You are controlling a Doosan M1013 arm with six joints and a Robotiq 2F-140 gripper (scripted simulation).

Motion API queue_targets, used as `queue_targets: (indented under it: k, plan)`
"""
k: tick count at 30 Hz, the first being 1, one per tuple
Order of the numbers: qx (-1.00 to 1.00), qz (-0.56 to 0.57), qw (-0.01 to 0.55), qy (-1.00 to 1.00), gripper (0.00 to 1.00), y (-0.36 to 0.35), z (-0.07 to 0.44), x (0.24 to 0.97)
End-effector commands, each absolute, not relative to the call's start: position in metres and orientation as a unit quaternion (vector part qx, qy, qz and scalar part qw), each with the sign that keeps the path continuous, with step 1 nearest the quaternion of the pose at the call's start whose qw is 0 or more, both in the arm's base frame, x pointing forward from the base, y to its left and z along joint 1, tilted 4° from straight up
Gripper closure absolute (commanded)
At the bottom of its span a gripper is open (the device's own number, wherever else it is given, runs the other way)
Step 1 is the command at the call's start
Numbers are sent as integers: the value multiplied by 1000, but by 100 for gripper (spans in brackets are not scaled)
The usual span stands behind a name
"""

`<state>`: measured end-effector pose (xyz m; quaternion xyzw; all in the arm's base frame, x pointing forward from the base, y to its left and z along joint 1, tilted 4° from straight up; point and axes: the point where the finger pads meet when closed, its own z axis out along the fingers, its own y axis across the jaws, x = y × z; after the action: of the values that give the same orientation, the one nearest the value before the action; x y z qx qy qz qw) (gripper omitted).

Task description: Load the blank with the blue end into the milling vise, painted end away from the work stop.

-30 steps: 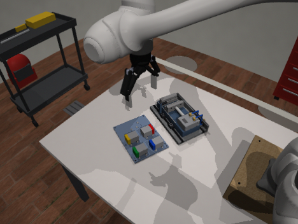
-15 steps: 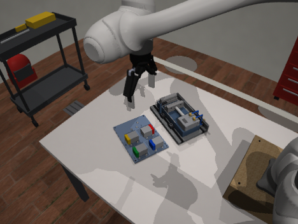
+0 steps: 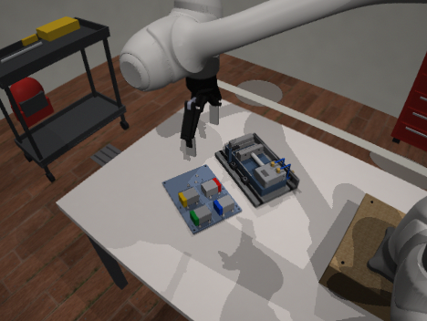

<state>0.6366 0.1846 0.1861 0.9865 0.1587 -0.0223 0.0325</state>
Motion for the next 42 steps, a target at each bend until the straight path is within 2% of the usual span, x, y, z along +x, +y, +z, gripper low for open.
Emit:
queue_targets:
  k: [1, 42]
  plan:
    - [982, -23, 32, 187, 0, 185, 186, 637]
    - [900, -30, 25, 434, 0, 185, 186, 637]
